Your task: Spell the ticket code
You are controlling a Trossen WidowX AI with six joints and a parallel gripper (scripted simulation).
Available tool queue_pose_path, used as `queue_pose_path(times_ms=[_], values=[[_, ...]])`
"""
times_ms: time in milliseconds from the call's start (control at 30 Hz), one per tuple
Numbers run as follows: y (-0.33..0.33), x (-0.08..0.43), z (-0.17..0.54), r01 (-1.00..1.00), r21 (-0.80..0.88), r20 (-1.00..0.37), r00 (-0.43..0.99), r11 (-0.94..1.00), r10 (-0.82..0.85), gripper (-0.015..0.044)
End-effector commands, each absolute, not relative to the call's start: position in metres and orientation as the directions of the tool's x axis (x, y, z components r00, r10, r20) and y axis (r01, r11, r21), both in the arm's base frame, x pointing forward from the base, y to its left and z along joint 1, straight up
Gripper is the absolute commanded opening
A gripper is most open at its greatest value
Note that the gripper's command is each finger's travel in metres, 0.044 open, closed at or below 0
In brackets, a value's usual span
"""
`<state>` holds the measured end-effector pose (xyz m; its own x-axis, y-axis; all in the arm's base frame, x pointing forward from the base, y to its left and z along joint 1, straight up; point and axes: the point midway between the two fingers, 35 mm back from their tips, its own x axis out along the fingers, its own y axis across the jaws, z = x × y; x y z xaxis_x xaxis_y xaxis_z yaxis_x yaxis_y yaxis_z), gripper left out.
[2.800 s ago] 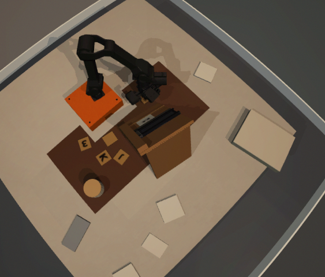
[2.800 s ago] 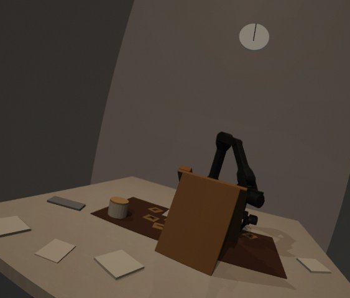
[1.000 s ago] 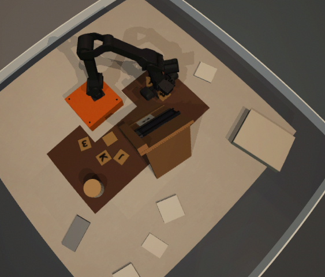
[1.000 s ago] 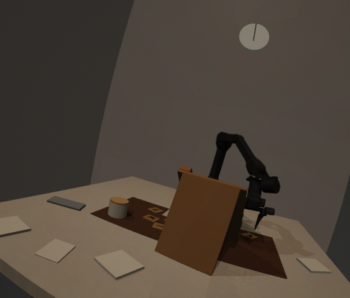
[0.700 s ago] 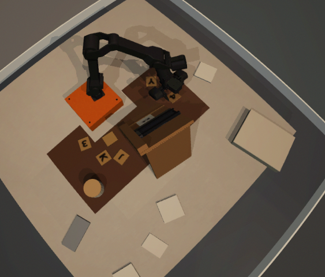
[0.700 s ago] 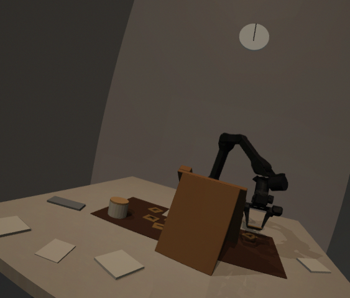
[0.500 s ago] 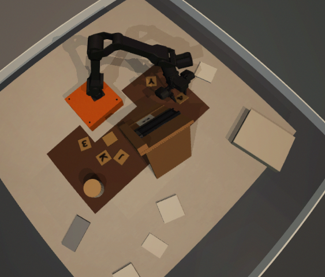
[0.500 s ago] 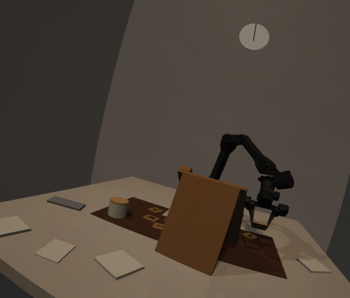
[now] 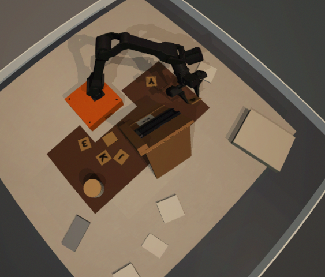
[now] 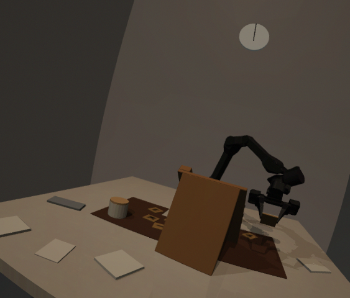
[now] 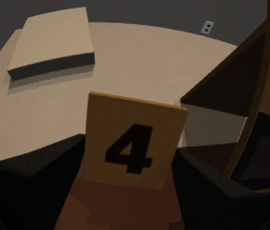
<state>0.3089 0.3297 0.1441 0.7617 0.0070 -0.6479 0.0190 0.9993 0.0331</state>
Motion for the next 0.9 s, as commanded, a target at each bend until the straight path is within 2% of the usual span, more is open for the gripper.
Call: queue_pose_path(times_ms=[0,867], values=[[0.3308,0.3109,0.1461,0.022,0.031,-0.637,0.770,0.999,0.003,0.0000],[0.3241,0.3103,0.1456,0.022,0.030,-0.638,0.770,0.999,0.002,0.0000]])
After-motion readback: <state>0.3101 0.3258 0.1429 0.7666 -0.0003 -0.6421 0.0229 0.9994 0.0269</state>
